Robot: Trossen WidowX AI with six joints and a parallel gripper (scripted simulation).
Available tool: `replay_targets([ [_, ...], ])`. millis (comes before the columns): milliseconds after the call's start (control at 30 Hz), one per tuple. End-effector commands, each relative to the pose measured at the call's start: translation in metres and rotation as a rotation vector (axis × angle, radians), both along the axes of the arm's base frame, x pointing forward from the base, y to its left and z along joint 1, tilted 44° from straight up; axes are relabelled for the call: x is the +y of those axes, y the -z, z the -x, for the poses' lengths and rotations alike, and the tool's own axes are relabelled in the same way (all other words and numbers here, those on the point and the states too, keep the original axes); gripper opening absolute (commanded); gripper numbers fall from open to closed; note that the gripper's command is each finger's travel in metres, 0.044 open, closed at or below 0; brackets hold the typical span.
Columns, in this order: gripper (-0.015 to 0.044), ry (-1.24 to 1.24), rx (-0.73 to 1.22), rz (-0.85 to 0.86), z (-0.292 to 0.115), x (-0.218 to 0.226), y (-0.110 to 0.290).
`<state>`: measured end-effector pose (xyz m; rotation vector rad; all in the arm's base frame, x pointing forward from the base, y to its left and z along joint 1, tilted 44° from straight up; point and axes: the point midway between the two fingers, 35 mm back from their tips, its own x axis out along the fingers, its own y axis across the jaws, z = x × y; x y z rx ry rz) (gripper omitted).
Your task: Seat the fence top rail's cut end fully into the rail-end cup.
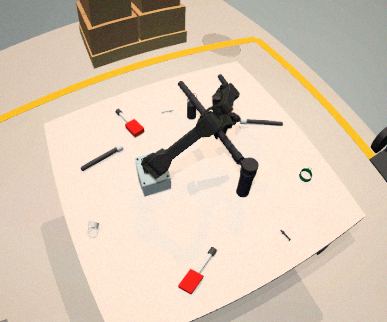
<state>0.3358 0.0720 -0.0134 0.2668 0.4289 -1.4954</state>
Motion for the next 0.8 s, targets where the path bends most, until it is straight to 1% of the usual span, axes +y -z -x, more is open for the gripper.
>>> replay_targets([
  [0,0.0,0.0,0.0,0.0,0.0,0.0,0.0],
  [767,0.0,0.0,0.0,0.0,-0.0017,-0.0052,-0.0088],
])
